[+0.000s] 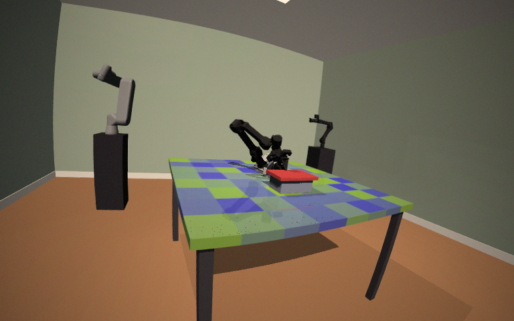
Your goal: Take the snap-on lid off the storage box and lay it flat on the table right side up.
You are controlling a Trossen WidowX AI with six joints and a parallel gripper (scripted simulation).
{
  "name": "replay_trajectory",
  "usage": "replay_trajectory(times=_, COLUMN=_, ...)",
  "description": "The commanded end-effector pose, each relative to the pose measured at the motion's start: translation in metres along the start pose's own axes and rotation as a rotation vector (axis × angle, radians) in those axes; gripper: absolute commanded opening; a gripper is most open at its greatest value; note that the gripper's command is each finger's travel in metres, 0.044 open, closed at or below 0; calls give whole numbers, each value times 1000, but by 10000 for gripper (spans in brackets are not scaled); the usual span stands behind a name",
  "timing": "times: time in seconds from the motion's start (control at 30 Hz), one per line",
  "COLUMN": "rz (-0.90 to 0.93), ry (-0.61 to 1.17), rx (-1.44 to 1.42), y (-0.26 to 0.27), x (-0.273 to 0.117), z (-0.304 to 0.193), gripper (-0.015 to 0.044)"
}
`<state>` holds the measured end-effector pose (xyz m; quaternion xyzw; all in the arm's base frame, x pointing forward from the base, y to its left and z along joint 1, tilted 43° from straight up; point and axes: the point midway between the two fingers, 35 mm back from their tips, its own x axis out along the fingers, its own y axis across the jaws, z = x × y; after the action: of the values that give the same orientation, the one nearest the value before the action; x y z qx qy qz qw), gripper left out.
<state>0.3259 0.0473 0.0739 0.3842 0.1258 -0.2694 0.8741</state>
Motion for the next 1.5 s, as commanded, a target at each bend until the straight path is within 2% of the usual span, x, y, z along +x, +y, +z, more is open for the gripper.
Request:
replay_trajectory(times=0.0, rz=10, ry=0, rx=2, y=4, x=-3, z=0, gripper=0)
replay_trajectory(times=1.47, rz=9, ry=1, rx=2, y=9, x=-10, z=0, gripper=0)
